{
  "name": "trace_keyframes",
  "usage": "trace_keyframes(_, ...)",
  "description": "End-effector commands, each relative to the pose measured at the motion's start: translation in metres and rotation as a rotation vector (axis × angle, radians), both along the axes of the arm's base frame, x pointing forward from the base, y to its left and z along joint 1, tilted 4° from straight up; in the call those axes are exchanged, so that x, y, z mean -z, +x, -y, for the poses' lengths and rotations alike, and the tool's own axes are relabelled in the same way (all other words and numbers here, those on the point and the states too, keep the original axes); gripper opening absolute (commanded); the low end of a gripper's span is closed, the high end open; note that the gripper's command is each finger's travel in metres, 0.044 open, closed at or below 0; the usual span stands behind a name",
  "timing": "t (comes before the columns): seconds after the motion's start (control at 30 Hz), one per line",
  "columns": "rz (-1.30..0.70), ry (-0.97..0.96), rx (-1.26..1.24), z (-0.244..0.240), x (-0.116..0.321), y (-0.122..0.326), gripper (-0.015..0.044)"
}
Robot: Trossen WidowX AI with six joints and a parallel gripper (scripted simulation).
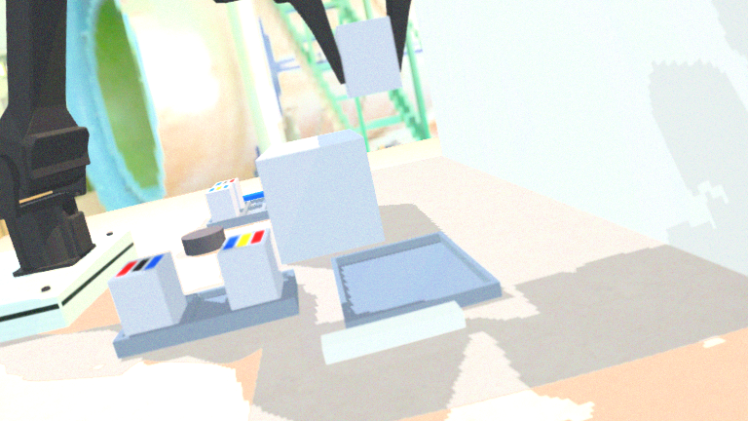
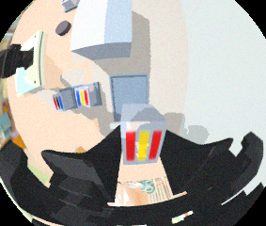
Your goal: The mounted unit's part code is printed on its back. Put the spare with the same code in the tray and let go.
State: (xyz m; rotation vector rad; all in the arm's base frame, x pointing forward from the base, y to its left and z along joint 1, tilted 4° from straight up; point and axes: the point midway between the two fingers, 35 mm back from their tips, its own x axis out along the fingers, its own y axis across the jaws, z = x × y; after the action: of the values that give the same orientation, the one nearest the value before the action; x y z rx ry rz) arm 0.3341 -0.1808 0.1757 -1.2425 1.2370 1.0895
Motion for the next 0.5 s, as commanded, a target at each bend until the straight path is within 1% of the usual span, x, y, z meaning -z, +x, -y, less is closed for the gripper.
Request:
trace_keyframes(0.0, 0.003, 0.004, -0.005, 0.000, 0.002, 0.001, 0.0000)
trace_keyframes(0.47, 0.003, 0.003, -0.005, 0.001, 0.013, 0.003, 0.0000)
